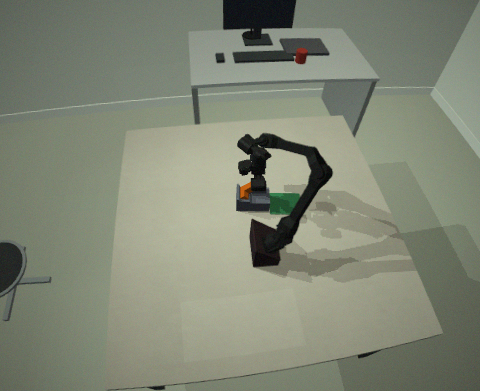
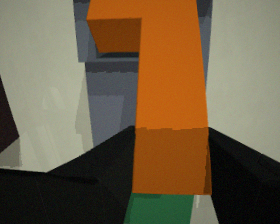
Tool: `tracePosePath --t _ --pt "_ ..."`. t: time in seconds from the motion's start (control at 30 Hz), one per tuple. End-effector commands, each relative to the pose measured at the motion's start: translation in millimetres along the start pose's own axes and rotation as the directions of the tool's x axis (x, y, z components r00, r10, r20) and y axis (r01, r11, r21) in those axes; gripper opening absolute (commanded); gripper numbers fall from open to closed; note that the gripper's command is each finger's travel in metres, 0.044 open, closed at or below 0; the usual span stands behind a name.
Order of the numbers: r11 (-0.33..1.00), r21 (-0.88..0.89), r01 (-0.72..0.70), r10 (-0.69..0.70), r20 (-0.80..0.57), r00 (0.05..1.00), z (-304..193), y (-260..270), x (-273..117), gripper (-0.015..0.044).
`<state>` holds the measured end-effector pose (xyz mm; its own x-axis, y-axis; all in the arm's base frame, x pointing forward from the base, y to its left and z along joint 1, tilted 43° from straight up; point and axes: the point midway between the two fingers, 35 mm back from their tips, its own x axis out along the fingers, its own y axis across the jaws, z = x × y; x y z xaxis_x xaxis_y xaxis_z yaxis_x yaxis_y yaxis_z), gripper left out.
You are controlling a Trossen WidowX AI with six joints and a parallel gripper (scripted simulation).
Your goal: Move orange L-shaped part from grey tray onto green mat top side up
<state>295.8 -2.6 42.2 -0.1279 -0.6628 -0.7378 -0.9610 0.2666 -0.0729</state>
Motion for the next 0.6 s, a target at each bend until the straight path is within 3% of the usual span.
tracePosePath --t 0.0,0.57 --pt "1.0 0.002 0.002 -0.002 0.004 1.0 1 0 -9 0.0" --pt "1.0 0.002 0.001 -0.001 0.004 1.0 1 0 -27 0.0"
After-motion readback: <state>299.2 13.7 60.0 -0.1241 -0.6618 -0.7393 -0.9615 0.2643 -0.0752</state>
